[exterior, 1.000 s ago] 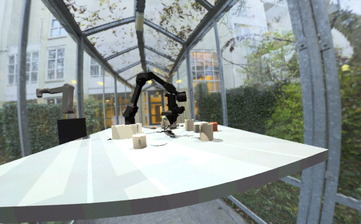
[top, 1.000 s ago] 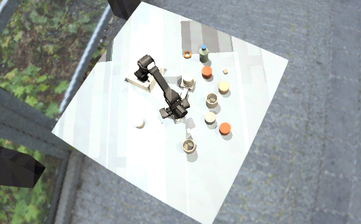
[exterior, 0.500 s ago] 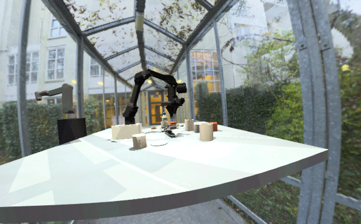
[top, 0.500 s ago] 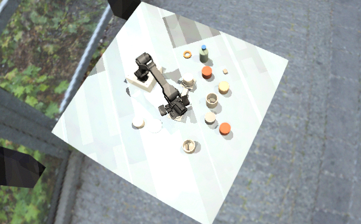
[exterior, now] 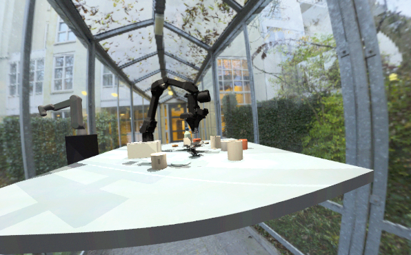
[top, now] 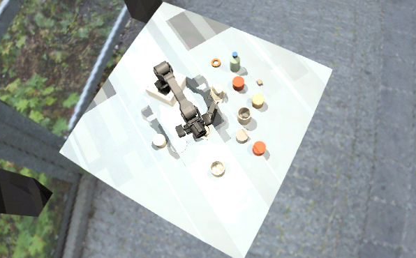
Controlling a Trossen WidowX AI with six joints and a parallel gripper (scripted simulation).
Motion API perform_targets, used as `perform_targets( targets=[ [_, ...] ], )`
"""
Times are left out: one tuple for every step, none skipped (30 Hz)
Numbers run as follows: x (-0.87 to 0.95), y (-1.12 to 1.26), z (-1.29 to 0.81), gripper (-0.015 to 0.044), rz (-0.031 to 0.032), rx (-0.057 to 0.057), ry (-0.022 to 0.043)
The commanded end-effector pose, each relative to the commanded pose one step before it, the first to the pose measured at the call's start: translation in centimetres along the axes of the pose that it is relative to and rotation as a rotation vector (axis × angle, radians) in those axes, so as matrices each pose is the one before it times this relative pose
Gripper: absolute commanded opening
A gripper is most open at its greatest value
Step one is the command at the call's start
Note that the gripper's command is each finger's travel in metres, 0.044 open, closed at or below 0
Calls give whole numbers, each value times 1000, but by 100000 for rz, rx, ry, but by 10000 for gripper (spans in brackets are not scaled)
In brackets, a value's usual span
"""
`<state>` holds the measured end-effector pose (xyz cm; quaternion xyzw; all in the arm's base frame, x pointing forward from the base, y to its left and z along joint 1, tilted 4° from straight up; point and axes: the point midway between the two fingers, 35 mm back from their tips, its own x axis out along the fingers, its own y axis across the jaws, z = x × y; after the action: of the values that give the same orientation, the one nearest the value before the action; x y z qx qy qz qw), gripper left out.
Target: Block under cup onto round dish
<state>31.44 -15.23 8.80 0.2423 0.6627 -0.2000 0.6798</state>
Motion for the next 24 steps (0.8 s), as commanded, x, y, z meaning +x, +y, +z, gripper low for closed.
perform_targets(
  targets=[
    [2921, -4418, -7, 0, -1065, 393, 1953],
    [602, -996, -38, 0, -84, 3, 10],
    [599, -991, -80, 0, -80, 3, 17],
    [597, -983, -122, 0, -75, 3, 24],
    [593, -974, -164, 0, -69, 3, 30],
    [590, -963, -205, 0, -64, 3, 36],
    [586, -950, -246, 0, -58, 3, 42],
    [582, -934, -285, 0, -51, 3, 47],
    [474, -754, -263, 0, -37, 2, 43],
    [283, -446, -170, 0, -20, 1, 27],
    [94, -148, -59, 0, -6, 0, 9],
    [0, 0, 0, 0, 0, 0, 0],
    [0, 0, 0, 0, 0, 0, 0],
    [0, 0, 0, 0, 0, 0, 0],
    [0, 0, 0, 0, 0, 0, 0],
    [117, -1, 7, 0, 0, 0, 0],
    [208, -2, 12, 0, 1, 0, 0],
    [310, -3, 15, 0, 1, 0, 0],
    [426, -3, 15, 0, 2, 0, 1],
    [465, -2, 10, 0, 2, 0, 1],
    [516, 0, 2, 0, 2, 0, 2],
    [577, 2, -8, 0, 3, 0, 4],
    [623, 4, -21, 0, 3, 0, 5],
    [513, 5, -28, 0, 3, 0, 5]
  ],
)
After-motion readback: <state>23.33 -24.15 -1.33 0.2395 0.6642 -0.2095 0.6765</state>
